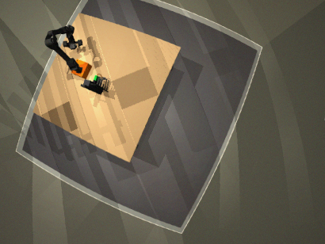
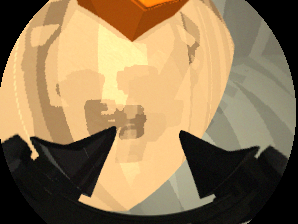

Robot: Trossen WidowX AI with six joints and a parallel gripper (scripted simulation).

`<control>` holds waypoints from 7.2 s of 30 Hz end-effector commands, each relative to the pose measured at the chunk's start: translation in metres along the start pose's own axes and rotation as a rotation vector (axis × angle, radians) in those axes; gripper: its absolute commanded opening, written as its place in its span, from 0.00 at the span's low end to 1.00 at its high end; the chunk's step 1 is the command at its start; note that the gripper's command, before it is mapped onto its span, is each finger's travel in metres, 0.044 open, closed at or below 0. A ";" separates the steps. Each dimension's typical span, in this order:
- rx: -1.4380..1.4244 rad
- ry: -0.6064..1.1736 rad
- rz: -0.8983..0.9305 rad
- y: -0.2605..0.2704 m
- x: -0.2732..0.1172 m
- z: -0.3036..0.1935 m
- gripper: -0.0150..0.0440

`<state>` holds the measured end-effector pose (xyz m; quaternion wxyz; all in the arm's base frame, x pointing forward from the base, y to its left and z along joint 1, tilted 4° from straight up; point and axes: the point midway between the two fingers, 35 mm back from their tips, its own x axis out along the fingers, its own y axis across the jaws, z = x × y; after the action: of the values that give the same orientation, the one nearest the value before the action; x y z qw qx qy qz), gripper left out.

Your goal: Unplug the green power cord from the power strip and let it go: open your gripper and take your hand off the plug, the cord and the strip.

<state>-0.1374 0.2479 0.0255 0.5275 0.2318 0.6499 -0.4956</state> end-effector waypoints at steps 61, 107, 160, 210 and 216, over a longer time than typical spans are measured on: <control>-2.044 -0.332 0.377 0.230 -0.151 0.337 0.53; -2.561 -0.466 0.211 0.180 -0.142 0.444 0.53; -2.559 -0.466 0.216 0.188 -0.135 0.440 0.25; -2.562 -0.469 0.223 0.219 -0.163 0.373 1.00; -2.562 -0.469 0.223 0.219 -0.163 0.373 1.00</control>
<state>0.2678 0.0397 0.1047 0.5093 -0.4730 0.5273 0.4887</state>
